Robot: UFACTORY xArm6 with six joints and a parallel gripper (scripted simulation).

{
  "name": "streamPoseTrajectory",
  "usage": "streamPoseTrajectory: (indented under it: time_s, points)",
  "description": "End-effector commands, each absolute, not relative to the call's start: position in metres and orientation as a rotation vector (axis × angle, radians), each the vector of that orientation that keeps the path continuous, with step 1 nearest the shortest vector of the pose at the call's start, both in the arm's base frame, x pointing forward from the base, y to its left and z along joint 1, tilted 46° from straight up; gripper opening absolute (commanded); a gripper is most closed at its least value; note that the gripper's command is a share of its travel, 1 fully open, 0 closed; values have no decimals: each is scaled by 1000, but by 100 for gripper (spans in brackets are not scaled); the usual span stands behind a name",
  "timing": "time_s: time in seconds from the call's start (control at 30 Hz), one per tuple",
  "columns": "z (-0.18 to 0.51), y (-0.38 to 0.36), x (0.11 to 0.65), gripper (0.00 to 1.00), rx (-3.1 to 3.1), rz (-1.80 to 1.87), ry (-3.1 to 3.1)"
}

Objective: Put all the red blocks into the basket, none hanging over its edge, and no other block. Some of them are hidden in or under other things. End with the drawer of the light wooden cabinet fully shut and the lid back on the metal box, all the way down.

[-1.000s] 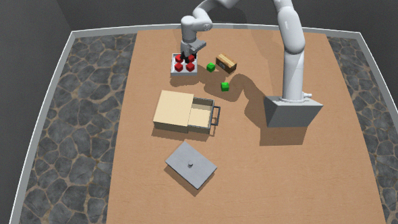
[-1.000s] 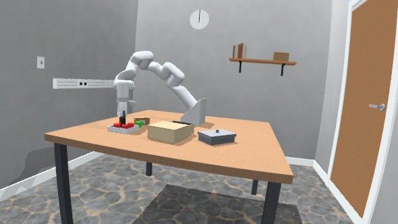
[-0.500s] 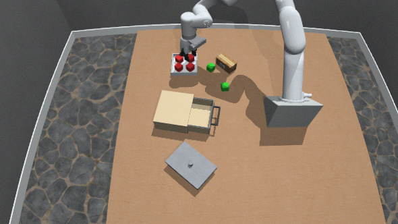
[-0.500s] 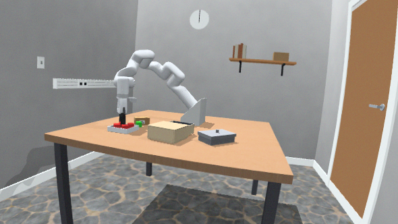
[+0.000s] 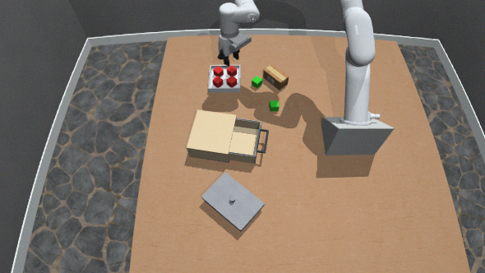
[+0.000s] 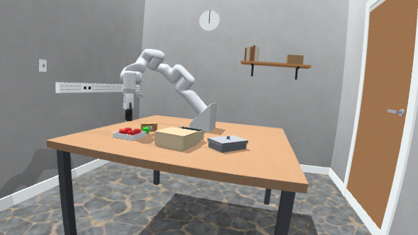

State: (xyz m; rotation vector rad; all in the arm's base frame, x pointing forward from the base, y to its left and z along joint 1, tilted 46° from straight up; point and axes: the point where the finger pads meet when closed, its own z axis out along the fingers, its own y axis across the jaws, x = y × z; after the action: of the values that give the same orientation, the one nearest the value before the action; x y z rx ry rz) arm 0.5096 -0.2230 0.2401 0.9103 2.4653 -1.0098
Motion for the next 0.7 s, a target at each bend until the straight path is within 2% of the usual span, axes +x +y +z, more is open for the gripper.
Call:
streamPoseTrajectory:
  time_s: [0.0,0.67]
  points:
    - [253,-211,509,56,910,-1010,2463]
    - [291,-172,506,56,910,-1010,2463]
